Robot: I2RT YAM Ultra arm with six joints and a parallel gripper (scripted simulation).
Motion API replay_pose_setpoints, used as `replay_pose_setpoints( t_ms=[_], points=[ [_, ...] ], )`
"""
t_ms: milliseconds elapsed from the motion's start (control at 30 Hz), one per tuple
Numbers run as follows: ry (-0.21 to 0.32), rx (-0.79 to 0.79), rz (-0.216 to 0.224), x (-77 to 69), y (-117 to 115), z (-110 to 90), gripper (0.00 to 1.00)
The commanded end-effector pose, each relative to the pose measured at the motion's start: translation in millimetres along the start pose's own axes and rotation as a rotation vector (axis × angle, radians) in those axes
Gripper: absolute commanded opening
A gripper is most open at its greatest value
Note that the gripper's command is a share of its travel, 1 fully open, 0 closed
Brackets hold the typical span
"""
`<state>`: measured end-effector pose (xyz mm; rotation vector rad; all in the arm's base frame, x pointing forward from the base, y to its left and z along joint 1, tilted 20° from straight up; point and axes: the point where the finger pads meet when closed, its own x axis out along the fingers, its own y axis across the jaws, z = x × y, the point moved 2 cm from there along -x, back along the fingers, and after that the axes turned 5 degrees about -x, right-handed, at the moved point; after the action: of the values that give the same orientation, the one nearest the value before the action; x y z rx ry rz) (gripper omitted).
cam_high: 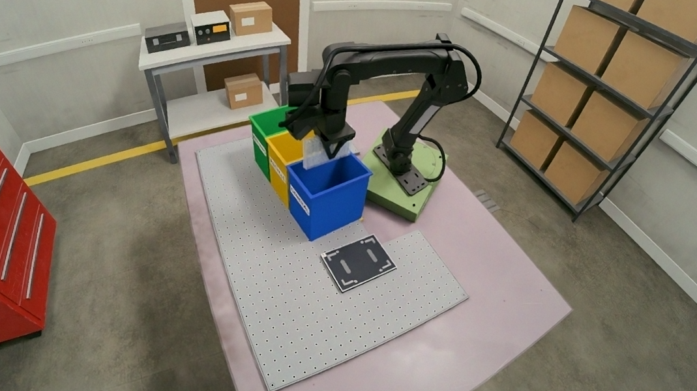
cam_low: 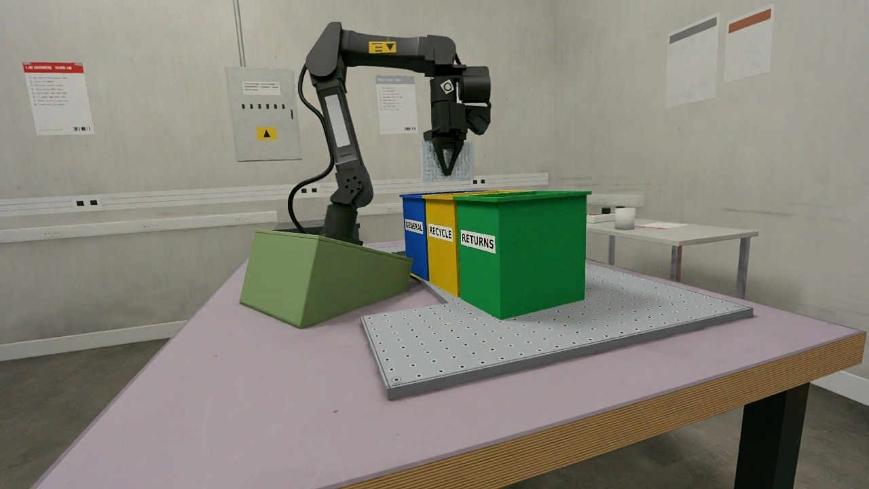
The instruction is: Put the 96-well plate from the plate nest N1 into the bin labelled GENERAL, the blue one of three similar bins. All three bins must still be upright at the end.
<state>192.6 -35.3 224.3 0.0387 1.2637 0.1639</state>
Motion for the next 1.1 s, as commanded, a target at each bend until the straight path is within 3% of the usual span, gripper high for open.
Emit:
replay_pose_setpoints(
  t_ms=[0, 133, 333, 500, 1067],
  points=[
    [-0.030, -0.039, 0.011, -7.9, 4.2, -2.7, 0.00],
    [-0.021, -0.037, 0.015, -4.8, 5.2, -6.2, 0.00],
    [-0.055, -0.049, -0.002, -11.3, 5.4, -1.8, 0.00],
    [-0.027, -0.042, 0.005, -6.7, 4.0, -1.1, 0.00],
    [-0.025, -0.036, 0.011, -5.1, 5.8, -8.1, 0.00]
  ],
)
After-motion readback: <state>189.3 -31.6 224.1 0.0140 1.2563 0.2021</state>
